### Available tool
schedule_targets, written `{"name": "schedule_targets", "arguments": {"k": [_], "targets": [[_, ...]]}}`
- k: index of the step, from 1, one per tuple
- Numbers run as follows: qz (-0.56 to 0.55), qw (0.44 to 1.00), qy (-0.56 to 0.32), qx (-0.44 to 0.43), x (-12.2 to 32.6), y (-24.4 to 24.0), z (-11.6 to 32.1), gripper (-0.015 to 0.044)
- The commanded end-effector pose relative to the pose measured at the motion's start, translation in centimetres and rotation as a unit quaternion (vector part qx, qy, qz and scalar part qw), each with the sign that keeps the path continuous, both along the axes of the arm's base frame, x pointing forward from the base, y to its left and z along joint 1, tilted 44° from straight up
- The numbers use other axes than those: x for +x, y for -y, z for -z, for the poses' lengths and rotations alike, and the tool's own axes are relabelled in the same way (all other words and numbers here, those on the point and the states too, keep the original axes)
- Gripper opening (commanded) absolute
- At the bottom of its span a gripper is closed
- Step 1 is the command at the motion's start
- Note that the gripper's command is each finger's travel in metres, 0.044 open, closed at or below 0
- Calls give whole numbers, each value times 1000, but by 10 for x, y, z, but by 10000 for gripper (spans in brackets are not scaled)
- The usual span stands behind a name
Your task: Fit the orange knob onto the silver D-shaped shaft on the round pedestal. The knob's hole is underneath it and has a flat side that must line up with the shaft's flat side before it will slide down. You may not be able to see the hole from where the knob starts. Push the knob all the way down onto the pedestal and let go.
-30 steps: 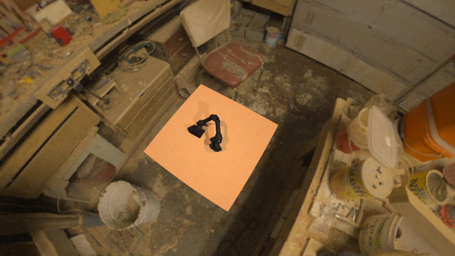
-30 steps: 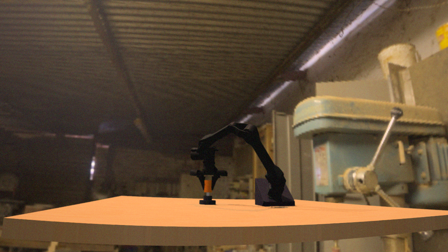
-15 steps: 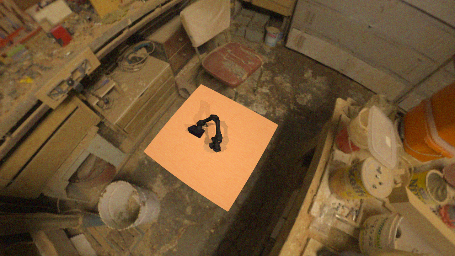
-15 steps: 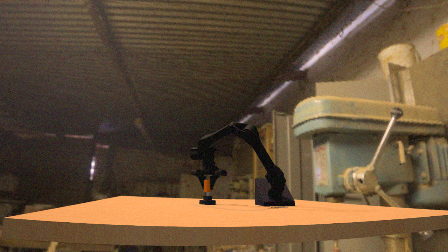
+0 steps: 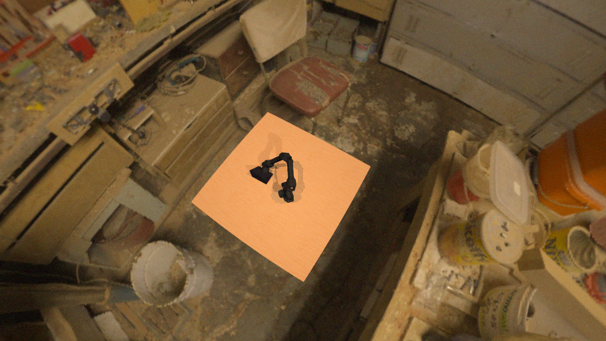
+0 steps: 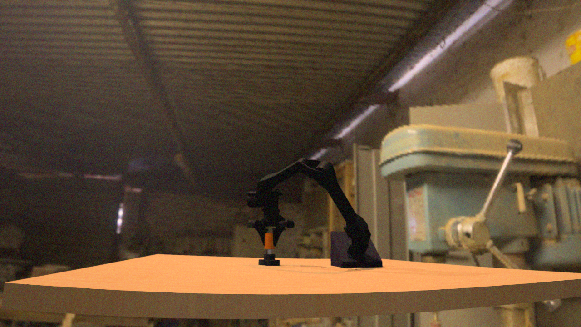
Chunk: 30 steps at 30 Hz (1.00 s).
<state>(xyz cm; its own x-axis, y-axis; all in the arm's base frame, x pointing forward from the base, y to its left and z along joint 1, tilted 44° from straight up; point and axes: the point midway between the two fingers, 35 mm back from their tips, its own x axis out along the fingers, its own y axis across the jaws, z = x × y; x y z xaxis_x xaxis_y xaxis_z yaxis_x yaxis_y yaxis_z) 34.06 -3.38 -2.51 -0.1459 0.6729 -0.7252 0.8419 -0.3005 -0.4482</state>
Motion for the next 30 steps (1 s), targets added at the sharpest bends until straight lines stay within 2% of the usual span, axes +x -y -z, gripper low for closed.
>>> {"name": "schedule_targets", "arguments": {"k": [1,30], "targets": [[1,1000,2,-3,3,1,-2,0],[0,1000,3,-2,-3,-11,13,0]]}}
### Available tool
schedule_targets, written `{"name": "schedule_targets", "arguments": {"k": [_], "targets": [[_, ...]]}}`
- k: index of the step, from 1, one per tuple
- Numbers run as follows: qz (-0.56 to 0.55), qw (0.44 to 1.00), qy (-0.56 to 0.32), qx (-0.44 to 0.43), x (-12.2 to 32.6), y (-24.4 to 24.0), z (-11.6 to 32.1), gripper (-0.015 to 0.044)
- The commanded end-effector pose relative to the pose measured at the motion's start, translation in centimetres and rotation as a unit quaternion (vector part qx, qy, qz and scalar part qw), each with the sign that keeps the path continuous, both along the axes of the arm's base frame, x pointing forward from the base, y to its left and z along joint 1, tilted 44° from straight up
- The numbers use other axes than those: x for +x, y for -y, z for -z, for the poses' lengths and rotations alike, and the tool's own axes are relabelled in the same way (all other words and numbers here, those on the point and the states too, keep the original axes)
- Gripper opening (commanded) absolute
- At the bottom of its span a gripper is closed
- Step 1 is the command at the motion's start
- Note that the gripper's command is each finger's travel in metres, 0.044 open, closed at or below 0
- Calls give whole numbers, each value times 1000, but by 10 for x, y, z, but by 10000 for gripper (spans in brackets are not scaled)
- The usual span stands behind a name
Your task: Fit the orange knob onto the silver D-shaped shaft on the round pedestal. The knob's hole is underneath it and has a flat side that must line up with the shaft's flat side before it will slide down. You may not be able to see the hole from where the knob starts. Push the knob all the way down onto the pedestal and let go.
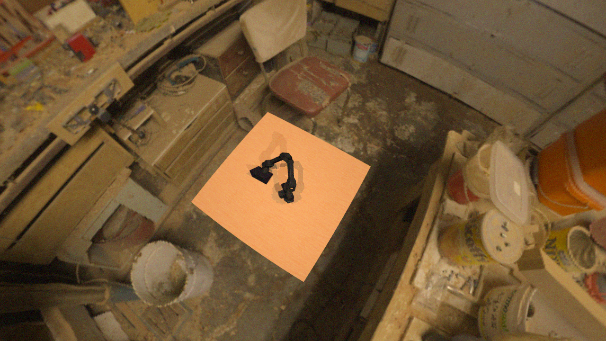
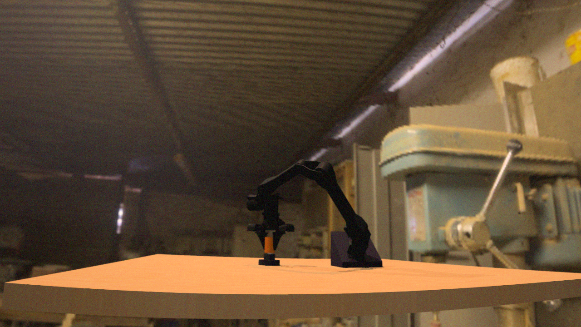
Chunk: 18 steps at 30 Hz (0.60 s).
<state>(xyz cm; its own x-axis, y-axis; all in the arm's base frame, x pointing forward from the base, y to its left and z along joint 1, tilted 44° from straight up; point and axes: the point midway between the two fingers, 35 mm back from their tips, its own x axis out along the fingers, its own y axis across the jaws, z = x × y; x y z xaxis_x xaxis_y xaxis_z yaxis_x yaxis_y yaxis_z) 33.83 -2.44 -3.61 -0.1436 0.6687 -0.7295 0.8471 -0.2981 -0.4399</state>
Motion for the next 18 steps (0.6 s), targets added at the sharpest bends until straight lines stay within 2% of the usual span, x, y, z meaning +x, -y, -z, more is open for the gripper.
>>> {"name": "schedule_targets", "arguments": {"k": [1,11,18], "targets": [[3,1000,-1,1,-1,-2,2,0],[-1,1000,0,-1,0,-3,3,0],[-1,1000,0,-1,0,-3,3,184]]}}
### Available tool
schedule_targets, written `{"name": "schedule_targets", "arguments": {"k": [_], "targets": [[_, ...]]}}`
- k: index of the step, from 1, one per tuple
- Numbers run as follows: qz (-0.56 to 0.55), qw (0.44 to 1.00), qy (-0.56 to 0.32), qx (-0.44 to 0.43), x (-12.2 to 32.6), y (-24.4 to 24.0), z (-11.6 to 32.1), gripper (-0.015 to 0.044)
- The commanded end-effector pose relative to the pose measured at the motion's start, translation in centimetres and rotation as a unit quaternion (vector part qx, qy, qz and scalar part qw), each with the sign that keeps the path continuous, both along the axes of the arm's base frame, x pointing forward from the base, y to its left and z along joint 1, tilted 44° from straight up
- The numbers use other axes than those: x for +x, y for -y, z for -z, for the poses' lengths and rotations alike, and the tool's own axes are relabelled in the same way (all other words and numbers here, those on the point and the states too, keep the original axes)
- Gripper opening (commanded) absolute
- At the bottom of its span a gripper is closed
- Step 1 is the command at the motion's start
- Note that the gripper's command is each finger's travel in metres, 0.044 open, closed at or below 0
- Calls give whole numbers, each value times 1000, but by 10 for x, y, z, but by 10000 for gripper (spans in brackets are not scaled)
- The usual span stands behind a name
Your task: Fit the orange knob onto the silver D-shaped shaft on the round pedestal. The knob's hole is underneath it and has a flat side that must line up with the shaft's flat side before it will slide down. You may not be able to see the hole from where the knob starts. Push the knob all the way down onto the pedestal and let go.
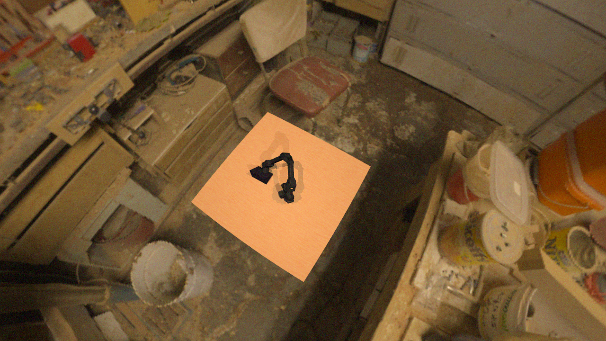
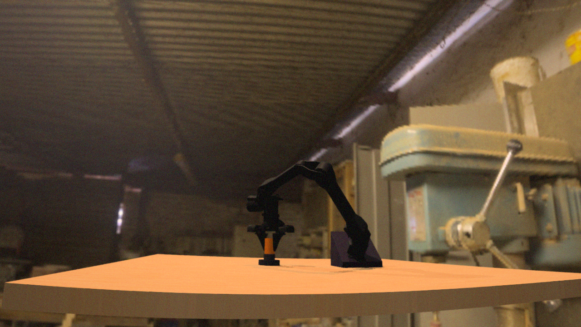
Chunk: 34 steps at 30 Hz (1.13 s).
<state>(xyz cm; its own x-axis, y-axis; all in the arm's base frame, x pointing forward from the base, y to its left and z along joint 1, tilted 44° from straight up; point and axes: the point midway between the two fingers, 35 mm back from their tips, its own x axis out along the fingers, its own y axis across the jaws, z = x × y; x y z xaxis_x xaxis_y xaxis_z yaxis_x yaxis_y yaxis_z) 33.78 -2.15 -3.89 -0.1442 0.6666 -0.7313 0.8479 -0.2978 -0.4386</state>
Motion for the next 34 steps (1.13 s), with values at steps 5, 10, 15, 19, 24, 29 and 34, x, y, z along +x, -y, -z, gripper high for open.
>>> {"name": "schedule_targets", "arguments": {"k": [5,10,15,19,24,29,34], "targets": [[0,1000,0,0,0,0,0,315],[0,1000,0,0,0,0,0,440],[0,1000,0,0,0,0,0,440],[0,1000,0,-2,8,23,-23,440],[0,1000,0,-2,13,63,-67,440],[0,1000,0,-2,17,64,-68,440],[0,1000,0,-2,17,64,-68,440]]}}
